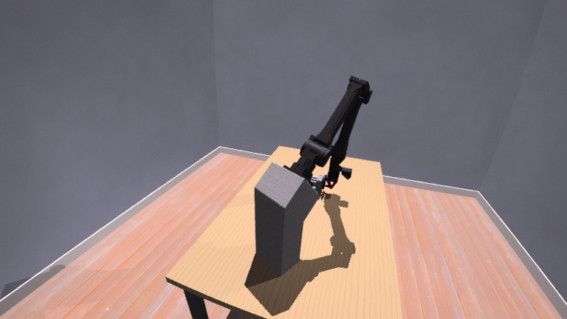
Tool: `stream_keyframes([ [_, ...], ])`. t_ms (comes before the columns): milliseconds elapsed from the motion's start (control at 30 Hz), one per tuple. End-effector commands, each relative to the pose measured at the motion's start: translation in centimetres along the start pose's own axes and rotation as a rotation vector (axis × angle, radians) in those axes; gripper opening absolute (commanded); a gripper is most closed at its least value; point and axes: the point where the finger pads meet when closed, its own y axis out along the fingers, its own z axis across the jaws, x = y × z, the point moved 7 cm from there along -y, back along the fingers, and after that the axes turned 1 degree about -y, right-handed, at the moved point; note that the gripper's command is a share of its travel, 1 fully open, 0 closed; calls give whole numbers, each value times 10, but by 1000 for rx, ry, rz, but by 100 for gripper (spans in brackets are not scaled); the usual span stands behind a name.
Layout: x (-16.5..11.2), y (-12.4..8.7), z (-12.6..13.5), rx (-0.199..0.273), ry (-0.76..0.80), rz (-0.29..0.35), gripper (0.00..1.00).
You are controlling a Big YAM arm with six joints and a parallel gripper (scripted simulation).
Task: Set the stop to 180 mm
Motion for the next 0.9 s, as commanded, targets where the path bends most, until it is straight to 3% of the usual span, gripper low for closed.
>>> stream_keyframes([
  [0,4,15,-25,-55,-3,-10,6],
  [867,5,2,-37,-54,-2,-10,6],
])
